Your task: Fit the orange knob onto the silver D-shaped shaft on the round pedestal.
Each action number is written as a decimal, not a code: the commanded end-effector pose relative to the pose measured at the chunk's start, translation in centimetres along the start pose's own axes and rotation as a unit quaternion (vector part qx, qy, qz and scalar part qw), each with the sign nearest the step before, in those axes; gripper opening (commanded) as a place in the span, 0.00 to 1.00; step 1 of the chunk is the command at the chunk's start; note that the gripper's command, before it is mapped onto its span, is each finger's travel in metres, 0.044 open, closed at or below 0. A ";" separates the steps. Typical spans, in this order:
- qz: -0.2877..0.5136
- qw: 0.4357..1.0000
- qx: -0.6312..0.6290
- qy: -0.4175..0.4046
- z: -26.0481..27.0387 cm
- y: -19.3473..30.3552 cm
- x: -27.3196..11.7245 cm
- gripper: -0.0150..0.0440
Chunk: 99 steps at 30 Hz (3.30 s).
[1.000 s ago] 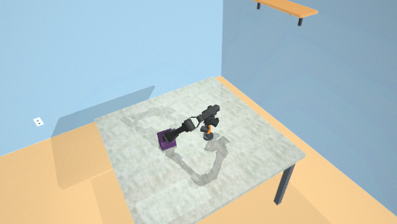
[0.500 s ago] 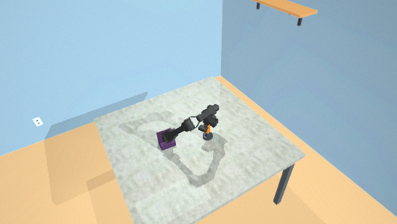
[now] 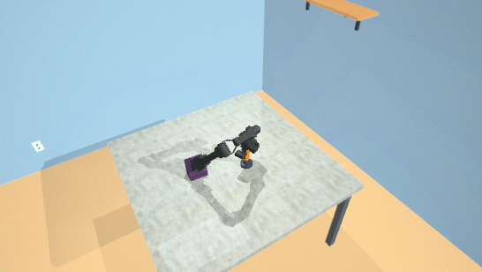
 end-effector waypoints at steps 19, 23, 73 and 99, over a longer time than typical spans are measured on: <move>0.000 1.000 0.030 0.000 0.0 -0.1 -0.4 0.25; 0.000 0.995 0.102 0.000 0.0 0.1 -0.2 0.25; 0.000 0.996 0.085 0.000 0.1 0.0 0.2 0.25; 0.000 0.994 0.107 0.000 0.0 -0.2 -0.5 0.25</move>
Point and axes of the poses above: the point midway between the two fingers, 35 mm back from their tips, its own x axis out along the fingers, its own z axis across the jaws, y = z × x, the point moved 1 cm from there along -x, back along the fingers, and after that the axes turned 1 degree about x, right-handed, at the moved point
